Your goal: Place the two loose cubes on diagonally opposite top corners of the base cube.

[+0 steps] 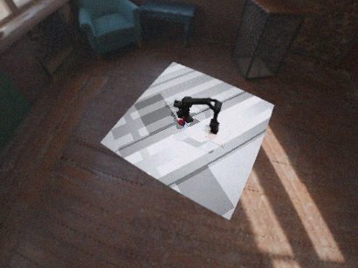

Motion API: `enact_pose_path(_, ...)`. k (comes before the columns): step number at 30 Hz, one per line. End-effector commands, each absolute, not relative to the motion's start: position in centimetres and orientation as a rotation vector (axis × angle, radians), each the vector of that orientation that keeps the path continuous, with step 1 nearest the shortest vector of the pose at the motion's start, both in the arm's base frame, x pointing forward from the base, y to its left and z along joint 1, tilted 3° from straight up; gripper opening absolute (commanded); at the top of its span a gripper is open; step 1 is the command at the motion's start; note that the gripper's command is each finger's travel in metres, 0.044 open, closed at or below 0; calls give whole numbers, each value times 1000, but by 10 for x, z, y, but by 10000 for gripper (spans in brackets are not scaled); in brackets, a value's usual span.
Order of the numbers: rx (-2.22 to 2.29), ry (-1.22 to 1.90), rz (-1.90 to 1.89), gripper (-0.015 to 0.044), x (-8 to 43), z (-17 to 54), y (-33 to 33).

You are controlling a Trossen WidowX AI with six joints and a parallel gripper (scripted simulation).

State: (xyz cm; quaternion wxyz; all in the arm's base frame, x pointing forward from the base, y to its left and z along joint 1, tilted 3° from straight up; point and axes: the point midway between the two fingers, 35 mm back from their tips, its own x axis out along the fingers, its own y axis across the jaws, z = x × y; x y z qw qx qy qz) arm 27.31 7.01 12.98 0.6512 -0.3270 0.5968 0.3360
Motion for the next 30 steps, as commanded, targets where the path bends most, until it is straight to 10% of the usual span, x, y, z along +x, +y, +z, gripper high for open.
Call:
enact_pose_path(1, -748, 1354, 763, 105, 274, 129, 70)
enact_pose_path(30, -742, 1356, 758, 105, 277, 99, 71)
